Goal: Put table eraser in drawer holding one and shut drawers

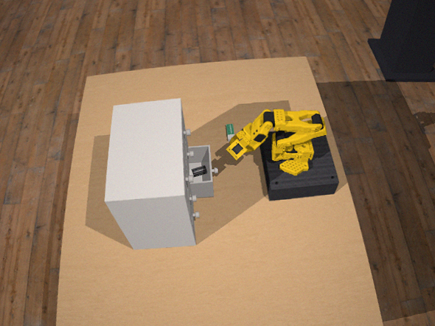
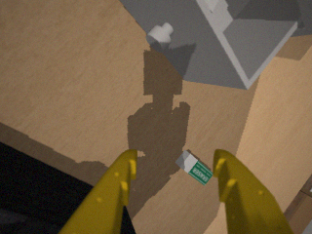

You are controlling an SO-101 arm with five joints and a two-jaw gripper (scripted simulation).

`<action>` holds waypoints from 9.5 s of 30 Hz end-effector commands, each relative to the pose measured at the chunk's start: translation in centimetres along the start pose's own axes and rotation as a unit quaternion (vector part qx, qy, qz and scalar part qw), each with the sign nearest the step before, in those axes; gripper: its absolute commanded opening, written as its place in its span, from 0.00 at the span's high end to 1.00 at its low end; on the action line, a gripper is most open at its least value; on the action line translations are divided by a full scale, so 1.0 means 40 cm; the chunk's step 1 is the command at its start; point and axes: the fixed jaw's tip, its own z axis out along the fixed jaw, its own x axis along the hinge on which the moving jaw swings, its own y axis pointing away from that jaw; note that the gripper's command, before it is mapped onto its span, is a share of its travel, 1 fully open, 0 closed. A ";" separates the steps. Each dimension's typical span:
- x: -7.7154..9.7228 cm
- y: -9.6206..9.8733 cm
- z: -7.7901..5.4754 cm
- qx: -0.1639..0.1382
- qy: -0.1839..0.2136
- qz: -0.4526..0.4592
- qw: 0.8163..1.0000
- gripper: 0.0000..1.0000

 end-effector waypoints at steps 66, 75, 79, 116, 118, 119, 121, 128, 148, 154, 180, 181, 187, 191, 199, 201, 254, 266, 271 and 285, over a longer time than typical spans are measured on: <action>-0.009 -0.019 -0.005 0.010 -0.002 0.424 0.906 0.79; -0.009 -0.019 -0.005 0.010 -0.002 0.424 0.906 0.79; -0.009 -0.019 -0.005 0.010 -0.002 0.424 0.906 0.79; -0.104 -0.087 -0.064 0.050 -0.129 0.398 0.907 0.79; -0.104 -0.087 -0.064 0.050 -0.129 0.398 0.907 0.79; -0.104 -0.087 -0.064 0.050 -0.129 0.398 0.907 0.79; -0.104 -0.087 -0.064 0.050 -0.129 0.398 0.907 0.79; -0.104 -0.087 -0.064 0.050 -0.129 0.398 0.907 0.79; -0.111 -0.091 -0.069 0.048 -0.129 0.396 0.908 0.79; -0.112 -0.092 -0.070 0.048 -0.130 0.395 0.908 0.79; -0.110 -0.089 -0.067 0.048 -0.130 0.395 0.908 0.79; -0.110 -0.088 -0.067 0.048 -0.130 0.395 0.908 0.79; -0.109 -0.088 -0.066 0.048 -0.130 0.395 0.908 0.79; -0.109 -0.087 -0.065 0.048 -0.130 0.395 0.908 0.79; -0.109 -0.087 -0.065 0.048 -0.130 0.395 0.908 0.79; -0.109 -0.087 -0.065 0.048 -0.130 0.395 0.908 0.79; -0.096 -0.073 -0.053 0.039 -0.110 0.395 0.911 0.79; -0.030 0.000 -0.006 -0.006 -0.011 0.394 0.919 0.79; -0.050 -0.026 -0.043 0.008 -0.040 0.395 0.918 0.78; -0.092 -0.091 -0.327 0.104 -0.227 0.394 0.884 0.76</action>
